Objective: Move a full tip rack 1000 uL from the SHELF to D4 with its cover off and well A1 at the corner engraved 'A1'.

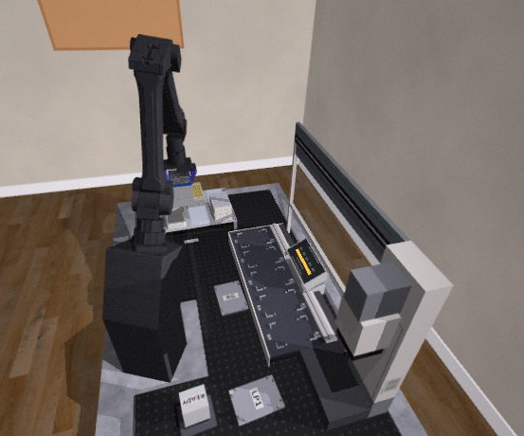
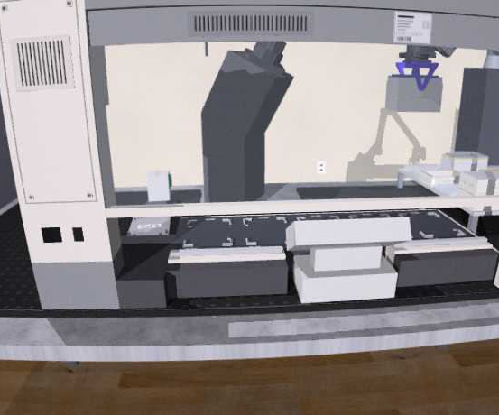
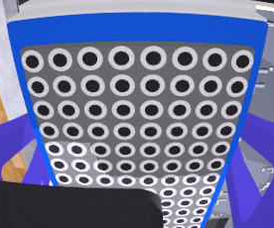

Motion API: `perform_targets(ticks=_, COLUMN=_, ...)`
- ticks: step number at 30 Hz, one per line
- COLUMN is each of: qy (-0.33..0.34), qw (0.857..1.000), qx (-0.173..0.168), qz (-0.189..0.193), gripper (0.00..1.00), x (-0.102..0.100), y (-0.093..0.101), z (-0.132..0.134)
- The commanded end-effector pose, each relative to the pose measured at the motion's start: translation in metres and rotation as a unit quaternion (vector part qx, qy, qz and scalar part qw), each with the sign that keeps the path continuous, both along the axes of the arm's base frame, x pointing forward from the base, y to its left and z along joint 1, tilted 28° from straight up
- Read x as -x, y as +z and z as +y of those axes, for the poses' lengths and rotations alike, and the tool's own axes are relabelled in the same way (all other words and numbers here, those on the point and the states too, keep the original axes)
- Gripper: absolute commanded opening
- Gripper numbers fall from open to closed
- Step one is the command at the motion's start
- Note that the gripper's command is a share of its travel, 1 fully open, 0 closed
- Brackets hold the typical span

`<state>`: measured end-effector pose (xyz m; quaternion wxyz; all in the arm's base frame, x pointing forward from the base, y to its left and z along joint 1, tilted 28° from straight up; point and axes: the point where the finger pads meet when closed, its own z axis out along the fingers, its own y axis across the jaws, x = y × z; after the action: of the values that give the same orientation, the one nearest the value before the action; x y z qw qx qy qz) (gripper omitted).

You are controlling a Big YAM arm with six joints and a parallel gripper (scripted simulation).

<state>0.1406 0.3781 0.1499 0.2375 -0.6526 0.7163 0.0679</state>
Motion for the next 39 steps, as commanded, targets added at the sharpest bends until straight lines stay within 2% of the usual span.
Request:
perform_targets(ticks=1, qy=0.011, qw=1.0, qx=-0.015, qz=-0.014, gripper=0.0, x=-0.019, y=0.026, z=0.008)
perform_targets(ticks=4, qy=0.011, qw=1.0, qx=-0.009, qz=-0.013, gripper=0.0, x=-0.034, y=0.025, z=0.006)
perform_targets(ticks=7, qy=0.011, qw=1.0, qx=-0.016, qz=-0.017, gripper=0.0, x=-0.049, y=0.034, z=0.003)
perform_targets(ticks=9, qy=0.011, qw=1.0, qx=-0.008, qz=-0.014, gripper=0.0, x=-0.059, y=0.03, z=0.002)
perform_targets(ticks=13, qy=0.011, qw=1.0, qx=-0.008, qz=-0.014, gripper=0.0, x=-0.079, y=0.034, z=-0.001)
perform_targets(ticks=15, qy=0.011, qw=1.0, qx=-0.008, qz=-0.014, gripper=0.0, x=-0.079, y=0.034, z=-0.001)
perform_targets(ticks=17, qy=0.011, qw=0.999, qx=-0.023, qz=-0.024, gripper=0.0, x=-0.088, y=0.052, z=-0.004)
perform_targets(ticks=19, qy=0.011, qw=1.0, qx=-0.007, qz=-0.015, gripper=0.0, x=-0.099, y=0.039, z=-0.004)
perform_targets(ticks=25, qy=0.011, qw=1.0, qx=-0.007, qz=-0.017, gripper=0.0, x=-0.129, y=0.046, z=-0.009)
perform_targets(ticks=27, qy=0.011, qw=0.999, qx=-0.022, qz=-0.028, gripper=0.0, x=-0.131, y=0.063, z=-0.012)
perform_targets(ticks=28, qy=0.011, qw=1.0, qx=-0.014, qz=-0.022, gripper=0.0, x=-0.127, y=0.053, z=-0.017)
perform_targets(ticks=30, qy=0.022, qw=1.0, qx=-0.01, qz=-0.019, gripper=0.0, x=-0.117, y=0.048, z=-0.013)
perform_targets(ticks=39, qy=0.024, qw=0.999, qx=-0.007, qz=-0.024, gripper=0.0, x=-0.125, y=0.044, z=-0.012)
